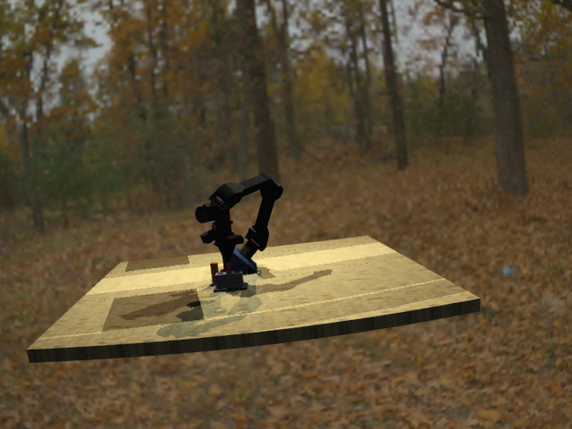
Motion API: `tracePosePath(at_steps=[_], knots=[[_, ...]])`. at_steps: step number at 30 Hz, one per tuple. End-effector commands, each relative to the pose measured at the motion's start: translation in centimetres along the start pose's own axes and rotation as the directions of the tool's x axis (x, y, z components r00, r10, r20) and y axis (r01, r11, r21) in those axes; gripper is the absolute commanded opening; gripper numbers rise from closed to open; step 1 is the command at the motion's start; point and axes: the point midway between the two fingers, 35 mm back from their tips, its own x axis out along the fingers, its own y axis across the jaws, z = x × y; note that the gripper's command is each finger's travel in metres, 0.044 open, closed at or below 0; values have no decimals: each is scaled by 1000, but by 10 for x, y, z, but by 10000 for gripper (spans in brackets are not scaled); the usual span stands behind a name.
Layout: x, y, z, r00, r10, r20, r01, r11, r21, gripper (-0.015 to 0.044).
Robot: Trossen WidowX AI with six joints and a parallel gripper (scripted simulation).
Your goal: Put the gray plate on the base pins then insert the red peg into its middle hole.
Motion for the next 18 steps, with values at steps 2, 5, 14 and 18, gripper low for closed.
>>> tracePosePath(at_steps=[2, 5, 14, 18], knots=[[-1, 0, 0, 1000, 1, 1, -1, 1000, -1, 0], [-1, 0, 0, 1000, 1, 1, -1, 1000, -1, 0], [1, 2, 0, 1000, 1, 1, -1, 1000, -1, 0], [2, 3, -1, 1000, 1, 1, -1, 1000, -1, 0]])
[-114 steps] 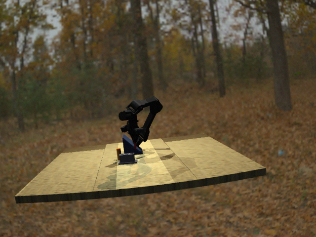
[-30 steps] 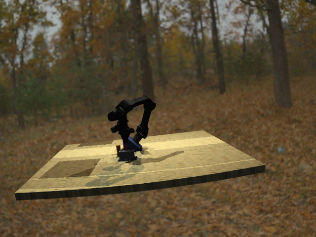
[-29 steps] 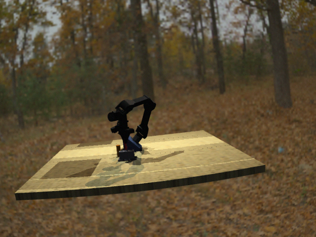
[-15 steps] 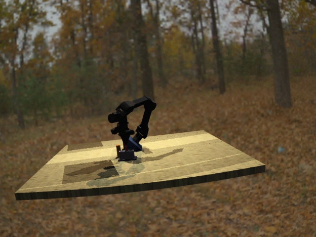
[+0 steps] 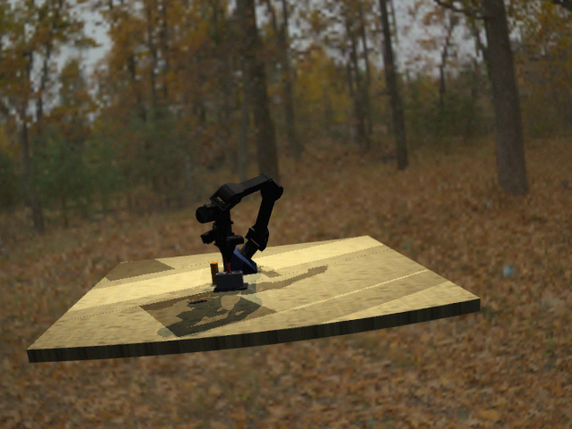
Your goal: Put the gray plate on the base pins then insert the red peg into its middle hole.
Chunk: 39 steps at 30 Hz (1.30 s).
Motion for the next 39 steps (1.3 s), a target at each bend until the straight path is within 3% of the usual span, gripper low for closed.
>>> tracePosePath(at_steps=[1, 10, 16, 39], knots=[[1, 1, -1, 1000, 3, 0, -3, 1000, 2, 0], [1, 0, 0, 1000, -1, 0, 1, 1000, 0, 0], [1, 0, 0, 1000, -1, 0, 1, 1000, 0, 150], [-10, -1, -1, 1000, 5, -2, -5, 1000, 5, 150]])
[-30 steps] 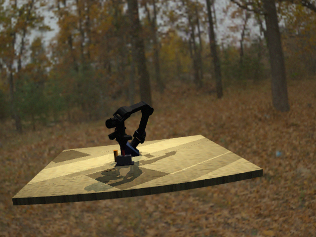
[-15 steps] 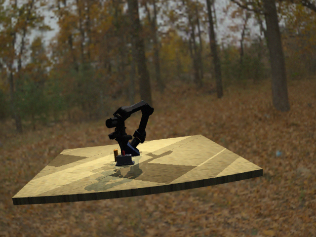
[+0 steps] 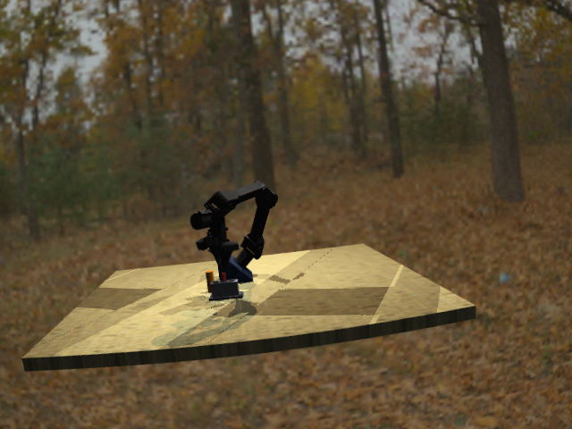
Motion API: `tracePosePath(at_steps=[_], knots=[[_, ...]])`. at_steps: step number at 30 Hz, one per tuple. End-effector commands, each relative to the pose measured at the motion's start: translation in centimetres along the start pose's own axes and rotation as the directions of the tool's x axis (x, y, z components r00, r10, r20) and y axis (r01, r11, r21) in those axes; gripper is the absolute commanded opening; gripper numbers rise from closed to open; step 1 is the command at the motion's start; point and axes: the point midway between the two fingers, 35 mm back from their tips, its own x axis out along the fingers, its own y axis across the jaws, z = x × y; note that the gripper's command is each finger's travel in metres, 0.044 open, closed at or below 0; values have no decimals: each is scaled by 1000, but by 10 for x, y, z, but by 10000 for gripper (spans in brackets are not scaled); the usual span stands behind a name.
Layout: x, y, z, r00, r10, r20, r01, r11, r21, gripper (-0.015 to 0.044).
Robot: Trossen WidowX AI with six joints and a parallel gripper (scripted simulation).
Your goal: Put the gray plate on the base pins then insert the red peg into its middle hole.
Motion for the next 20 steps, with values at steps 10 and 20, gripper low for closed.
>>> tracePosePath(at_steps=[10, 20], knots=[[-9, 0, -1, 1000, -2, 3, 2, 1000, -5, 150], [-16, -1, -1, 1000, -2, 3, 2, 1000, -5, 150]])
